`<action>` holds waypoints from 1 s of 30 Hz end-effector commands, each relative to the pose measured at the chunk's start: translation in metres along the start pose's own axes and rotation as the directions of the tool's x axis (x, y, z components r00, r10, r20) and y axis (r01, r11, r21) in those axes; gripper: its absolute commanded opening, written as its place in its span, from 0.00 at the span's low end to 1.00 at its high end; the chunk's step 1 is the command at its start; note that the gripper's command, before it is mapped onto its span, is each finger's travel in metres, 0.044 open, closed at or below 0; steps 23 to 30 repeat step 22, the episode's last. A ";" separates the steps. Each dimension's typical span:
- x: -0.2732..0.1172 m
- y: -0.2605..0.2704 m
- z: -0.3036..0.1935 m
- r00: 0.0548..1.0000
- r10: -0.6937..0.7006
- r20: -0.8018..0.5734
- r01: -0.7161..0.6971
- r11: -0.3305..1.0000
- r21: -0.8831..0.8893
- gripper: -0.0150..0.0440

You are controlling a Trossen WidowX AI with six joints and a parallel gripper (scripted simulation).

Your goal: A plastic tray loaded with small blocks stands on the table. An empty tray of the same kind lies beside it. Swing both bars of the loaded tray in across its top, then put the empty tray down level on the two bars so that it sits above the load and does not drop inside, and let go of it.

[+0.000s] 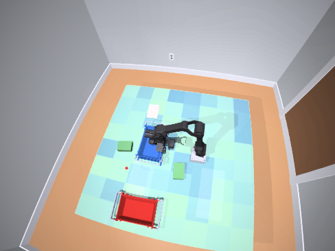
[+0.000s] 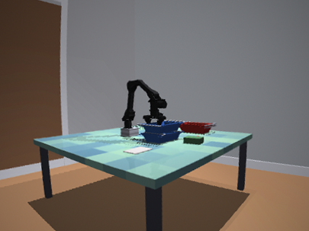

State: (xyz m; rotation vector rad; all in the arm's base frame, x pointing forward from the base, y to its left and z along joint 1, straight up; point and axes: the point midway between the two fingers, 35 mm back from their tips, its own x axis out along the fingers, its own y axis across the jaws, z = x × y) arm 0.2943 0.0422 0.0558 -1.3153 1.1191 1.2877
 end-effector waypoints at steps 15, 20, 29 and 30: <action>-0.077 -0.005 0.000 1.000 0.001 0.000 -0.001 1.000 0.001 1.00; -0.106 -0.001 0.000 1.000 0.001 0.000 -0.001 1.000 0.001 1.00; -0.110 0.000 0.000 1.000 0.002 0.000 -0.002 1.000 0.001 1.00; -0.110 0.000 0.000 1.000 0.002 0.000 -0.002 1.000 0.001 1.00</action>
